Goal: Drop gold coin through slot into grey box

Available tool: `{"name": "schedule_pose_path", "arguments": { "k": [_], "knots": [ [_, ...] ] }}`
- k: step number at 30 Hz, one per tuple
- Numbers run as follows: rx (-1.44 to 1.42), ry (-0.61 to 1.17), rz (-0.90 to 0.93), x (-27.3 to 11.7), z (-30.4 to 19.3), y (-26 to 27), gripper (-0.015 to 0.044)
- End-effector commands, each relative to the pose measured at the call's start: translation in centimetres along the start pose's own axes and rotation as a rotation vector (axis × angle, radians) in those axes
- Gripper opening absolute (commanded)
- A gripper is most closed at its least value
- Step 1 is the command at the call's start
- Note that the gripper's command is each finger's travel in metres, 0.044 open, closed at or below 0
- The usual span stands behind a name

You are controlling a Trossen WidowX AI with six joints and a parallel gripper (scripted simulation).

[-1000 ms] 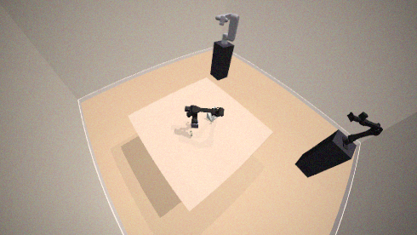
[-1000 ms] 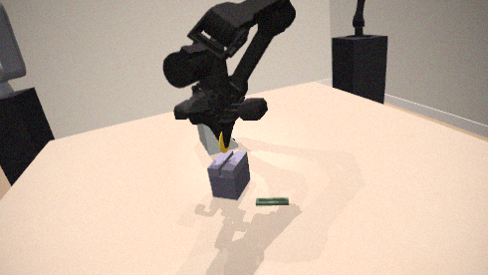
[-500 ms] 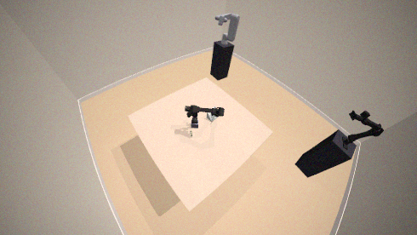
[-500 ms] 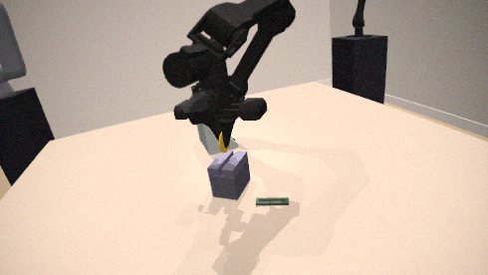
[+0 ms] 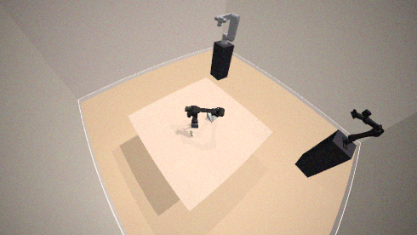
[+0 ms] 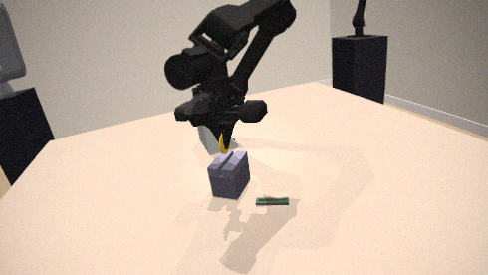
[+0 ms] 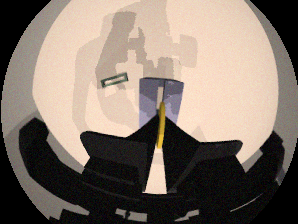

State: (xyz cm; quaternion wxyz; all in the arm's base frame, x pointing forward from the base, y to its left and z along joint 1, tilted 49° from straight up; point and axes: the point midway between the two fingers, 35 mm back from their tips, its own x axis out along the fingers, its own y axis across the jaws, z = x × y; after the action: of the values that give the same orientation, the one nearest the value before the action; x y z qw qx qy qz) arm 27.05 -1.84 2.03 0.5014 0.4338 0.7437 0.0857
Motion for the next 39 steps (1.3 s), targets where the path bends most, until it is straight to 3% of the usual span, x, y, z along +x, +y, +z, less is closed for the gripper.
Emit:
{"name": "schedule_pose_path", "arguments": {
  "k": [1, 30, 36, 39],
  "knots": [
    [0.007, 0.005, 0.004, 0.3, -0.1, 0.1, 0.0000],
    [0.005, 0.005, 0.005, 1.6, -0.1, 0.1, 0.0000],
    [-0.002, 0.000, -0.001, 1.3, 0.0, 0.0, 0.0157],
    [-0.002, 0.000, -0.001, 1.3, 0.0, 0.0, 0.0161]
  ]
}}
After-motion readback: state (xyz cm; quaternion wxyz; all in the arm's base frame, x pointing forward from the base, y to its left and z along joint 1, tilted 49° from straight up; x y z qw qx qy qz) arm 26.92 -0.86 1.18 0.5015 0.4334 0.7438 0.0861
